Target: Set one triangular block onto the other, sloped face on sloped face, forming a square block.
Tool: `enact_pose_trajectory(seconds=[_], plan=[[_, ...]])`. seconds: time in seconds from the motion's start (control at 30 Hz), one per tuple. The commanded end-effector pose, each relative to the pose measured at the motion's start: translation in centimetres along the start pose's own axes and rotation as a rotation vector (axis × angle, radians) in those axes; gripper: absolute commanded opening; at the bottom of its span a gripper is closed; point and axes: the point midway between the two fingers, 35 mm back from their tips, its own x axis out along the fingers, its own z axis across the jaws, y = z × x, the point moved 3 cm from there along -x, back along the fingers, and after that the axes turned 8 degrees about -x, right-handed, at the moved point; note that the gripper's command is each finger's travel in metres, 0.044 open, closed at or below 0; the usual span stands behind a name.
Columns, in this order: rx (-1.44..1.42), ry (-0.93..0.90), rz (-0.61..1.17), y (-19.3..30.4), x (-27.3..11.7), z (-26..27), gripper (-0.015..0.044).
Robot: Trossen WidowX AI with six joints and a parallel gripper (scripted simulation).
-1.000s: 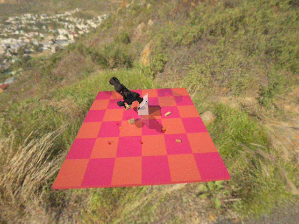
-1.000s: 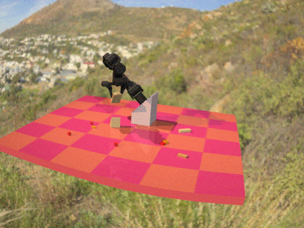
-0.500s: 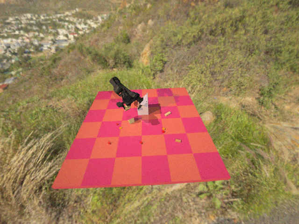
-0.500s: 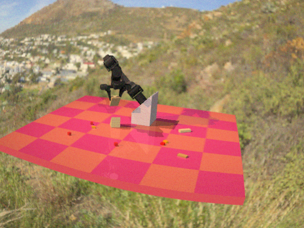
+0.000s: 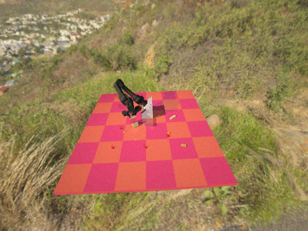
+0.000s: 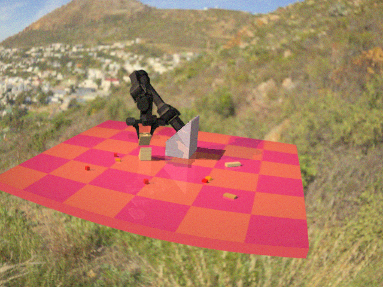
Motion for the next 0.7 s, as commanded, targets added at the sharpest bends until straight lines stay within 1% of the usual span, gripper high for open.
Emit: enact_pose_trajectory(seconds=[0.0, 0.17, 0.67], plan=[[-0.002, 0.006, 0.002, -0.3, 0.8, -0.1, 0.0], [-0.002, 0.007, 0.003, -0.9, 2.7, -0.1, 0.0], [-0.001, 0.016, 0.008, -0.7, 2.7, -0.1, 0.0]])
